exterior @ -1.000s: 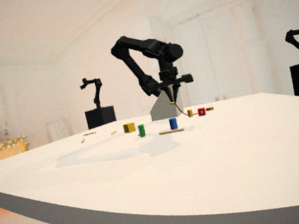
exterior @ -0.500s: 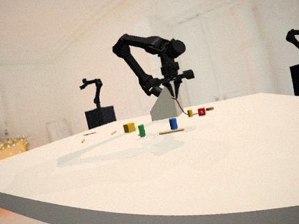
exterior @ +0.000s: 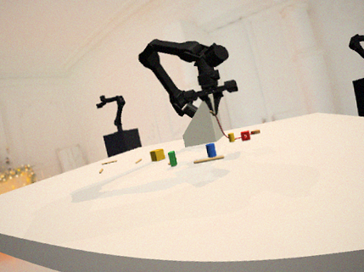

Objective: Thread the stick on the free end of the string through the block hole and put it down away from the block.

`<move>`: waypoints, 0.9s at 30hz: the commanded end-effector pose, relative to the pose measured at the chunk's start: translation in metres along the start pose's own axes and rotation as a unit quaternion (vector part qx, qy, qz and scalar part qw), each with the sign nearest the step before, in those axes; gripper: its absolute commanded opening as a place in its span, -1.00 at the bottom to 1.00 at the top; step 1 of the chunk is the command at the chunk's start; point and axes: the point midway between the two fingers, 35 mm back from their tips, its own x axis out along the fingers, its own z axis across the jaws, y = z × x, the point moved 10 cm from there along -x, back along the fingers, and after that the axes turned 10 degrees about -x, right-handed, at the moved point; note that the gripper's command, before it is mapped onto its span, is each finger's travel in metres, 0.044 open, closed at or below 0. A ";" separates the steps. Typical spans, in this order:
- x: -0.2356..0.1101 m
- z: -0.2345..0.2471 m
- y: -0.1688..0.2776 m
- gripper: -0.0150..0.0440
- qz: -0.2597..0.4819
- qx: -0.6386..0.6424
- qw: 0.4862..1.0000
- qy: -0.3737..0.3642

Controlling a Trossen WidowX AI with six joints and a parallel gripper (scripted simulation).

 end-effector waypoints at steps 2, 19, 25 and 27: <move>-0.005 0.002 0.006 -0.49 -0.009 0.002 1.000 0.004; -0.024 0.011 0.024 -0.49 -0.045 0.003 0.999 0.007; -0.030 0.014 0.031 -0.49 -0.058 0.003 0.998 0.008; -0.032 0.015 0.033 -0.49 -0.062 0.003 0.998 0.008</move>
